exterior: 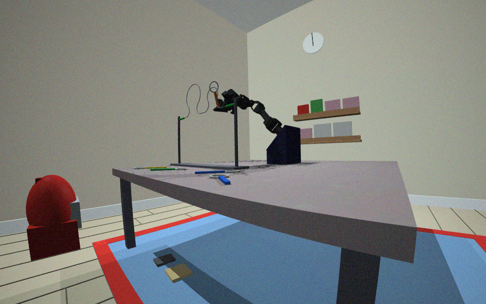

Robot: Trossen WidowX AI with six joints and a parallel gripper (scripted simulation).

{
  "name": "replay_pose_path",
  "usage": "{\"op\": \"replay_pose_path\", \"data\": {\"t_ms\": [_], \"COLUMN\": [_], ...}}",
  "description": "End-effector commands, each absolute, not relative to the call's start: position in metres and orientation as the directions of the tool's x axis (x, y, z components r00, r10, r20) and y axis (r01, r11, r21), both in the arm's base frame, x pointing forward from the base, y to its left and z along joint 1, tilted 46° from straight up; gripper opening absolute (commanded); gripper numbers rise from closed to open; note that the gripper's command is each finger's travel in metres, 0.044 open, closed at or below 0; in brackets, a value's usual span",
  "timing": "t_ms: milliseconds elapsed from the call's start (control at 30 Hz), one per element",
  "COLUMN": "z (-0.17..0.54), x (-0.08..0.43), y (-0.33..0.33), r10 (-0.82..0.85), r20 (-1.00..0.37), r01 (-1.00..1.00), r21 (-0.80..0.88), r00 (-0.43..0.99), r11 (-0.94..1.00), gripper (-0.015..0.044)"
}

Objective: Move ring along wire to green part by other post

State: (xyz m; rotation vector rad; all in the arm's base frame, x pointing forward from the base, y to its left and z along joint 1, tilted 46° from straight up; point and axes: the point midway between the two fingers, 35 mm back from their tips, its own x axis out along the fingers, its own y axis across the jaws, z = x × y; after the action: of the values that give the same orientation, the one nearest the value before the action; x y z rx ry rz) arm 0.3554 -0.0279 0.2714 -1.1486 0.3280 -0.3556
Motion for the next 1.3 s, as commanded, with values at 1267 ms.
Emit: {"op": "replay_pose_path", "data": {"t_ms": [1267], "z": [0.328], "x": [0.354], "y": [-0.029], "r10": [-0.324], "r20": [0.334], "r01": [0.145], "r21": [-0.859], "r00": [0.885], "r11": [-0.491], "gripper": [-0.0150]}}
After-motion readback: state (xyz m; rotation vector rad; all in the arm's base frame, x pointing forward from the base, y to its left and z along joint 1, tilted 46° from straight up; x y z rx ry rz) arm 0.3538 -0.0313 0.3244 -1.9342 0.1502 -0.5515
